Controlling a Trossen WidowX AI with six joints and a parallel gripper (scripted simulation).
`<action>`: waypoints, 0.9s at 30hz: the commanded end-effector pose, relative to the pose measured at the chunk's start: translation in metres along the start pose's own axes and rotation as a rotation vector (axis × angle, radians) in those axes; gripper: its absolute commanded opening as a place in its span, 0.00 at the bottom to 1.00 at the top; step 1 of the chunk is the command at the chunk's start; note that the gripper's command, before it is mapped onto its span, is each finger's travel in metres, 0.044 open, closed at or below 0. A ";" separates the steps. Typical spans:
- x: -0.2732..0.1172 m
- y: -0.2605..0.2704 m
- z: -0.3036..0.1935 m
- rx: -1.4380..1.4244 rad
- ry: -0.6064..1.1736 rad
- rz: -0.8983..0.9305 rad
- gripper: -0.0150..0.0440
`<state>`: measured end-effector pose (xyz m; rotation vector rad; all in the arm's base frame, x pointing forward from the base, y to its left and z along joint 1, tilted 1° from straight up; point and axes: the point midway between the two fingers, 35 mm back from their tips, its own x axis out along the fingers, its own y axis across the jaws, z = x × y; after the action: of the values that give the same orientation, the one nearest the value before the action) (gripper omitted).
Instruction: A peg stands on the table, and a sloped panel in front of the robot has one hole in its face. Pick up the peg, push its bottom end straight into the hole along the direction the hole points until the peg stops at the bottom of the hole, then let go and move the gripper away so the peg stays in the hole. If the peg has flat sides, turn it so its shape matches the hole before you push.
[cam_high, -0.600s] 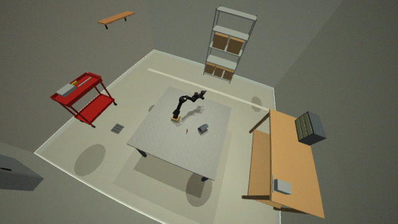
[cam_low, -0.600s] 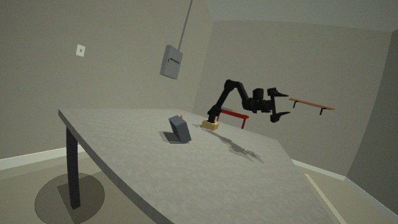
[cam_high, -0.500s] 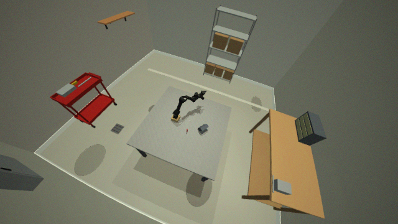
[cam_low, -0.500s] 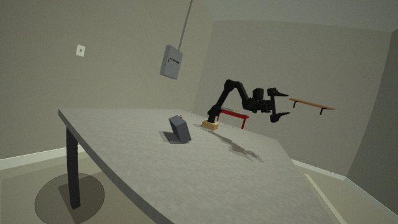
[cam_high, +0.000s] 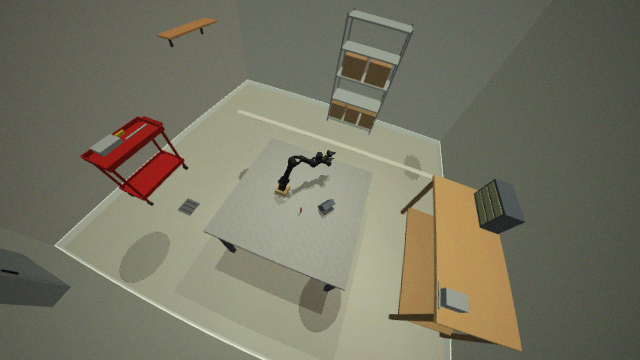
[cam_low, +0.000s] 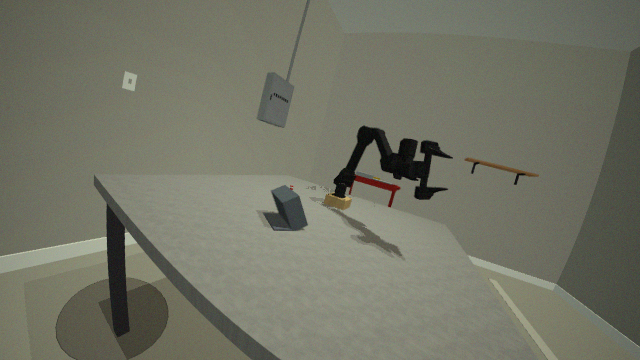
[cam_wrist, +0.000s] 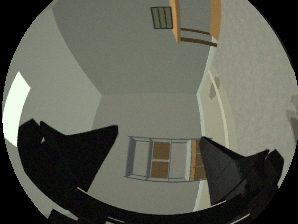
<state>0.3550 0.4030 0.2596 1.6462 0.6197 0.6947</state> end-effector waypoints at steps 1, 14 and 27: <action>-0.002 -0.005 0.020 -0.062 -0.033 -0.042 1.00; -0.018 -0.012 0.086 -0.132 -0.146 -0.147 1.00; -0.046 -0.031 0.169 -0.366 -0.272 -0.365 1.00</action>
<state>0.4391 0.2809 0.2064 1.2872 0.5408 0.3294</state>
